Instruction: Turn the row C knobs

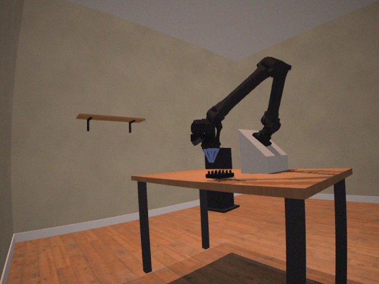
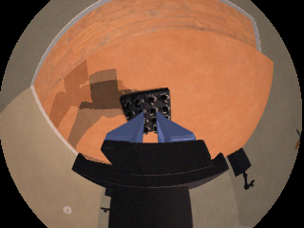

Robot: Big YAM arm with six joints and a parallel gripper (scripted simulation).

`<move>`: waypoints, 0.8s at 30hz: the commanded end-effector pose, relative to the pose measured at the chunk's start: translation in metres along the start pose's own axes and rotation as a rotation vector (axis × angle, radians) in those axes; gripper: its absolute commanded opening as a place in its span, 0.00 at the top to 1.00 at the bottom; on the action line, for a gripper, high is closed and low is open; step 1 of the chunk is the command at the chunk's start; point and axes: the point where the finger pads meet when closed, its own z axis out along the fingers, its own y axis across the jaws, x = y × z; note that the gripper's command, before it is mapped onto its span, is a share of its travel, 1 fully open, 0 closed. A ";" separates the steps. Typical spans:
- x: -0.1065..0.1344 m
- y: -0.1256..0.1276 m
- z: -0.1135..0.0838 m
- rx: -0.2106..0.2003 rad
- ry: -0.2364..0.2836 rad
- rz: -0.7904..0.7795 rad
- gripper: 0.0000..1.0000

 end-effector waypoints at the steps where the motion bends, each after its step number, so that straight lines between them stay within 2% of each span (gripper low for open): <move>1: 0.002 -0.002 0.010 0.000 0.008 0.016 0.80; 5: -0.004 -0.003 0.008 -0.002 -0.005 0.016 0.80; 8: 0.002 -0.001 0.016 -0.002 0.007 0.015 0.80; 19: 0.002 -0.001 0.031 -0.002 0.007 0.015 0.80; 22: 0.001 -0.006 0.028 -0.004 -0.002 0.028 0.80; 24: 0.001 -0.001 0.034 -0.001 0.006 0.014 0.80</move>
